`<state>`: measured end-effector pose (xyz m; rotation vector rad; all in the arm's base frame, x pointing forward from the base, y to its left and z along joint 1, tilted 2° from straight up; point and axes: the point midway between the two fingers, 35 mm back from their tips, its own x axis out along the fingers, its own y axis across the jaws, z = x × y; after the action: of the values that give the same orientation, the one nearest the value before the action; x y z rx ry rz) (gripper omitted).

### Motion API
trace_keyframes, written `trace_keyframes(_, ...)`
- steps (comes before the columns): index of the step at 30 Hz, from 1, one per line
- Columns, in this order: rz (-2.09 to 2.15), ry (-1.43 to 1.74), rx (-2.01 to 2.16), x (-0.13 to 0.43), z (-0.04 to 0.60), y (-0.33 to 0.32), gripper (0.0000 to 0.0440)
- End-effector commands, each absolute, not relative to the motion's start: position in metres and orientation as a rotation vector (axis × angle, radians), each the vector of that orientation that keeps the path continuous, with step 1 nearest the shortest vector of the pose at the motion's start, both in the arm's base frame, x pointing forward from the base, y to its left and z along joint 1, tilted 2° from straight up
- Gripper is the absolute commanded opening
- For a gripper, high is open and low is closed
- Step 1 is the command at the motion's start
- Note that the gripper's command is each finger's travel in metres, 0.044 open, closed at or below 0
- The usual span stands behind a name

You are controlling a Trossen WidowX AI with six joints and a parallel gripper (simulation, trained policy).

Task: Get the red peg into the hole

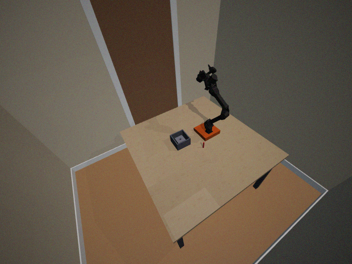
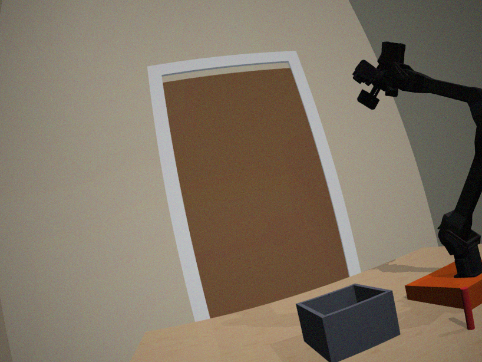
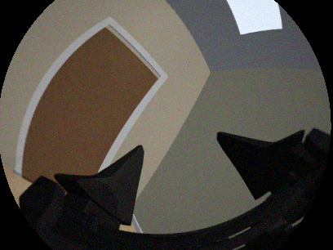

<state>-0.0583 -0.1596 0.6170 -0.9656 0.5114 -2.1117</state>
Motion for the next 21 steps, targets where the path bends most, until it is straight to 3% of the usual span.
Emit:
trace_keyframes(1, -2.003, 0.528, -0.891, -0.042, 0.594, -0.188, 0.044)
trace_keyframes(21, -1.416, 0.583, -0.522, 0.088, 0.464, -0.254, 0.044)
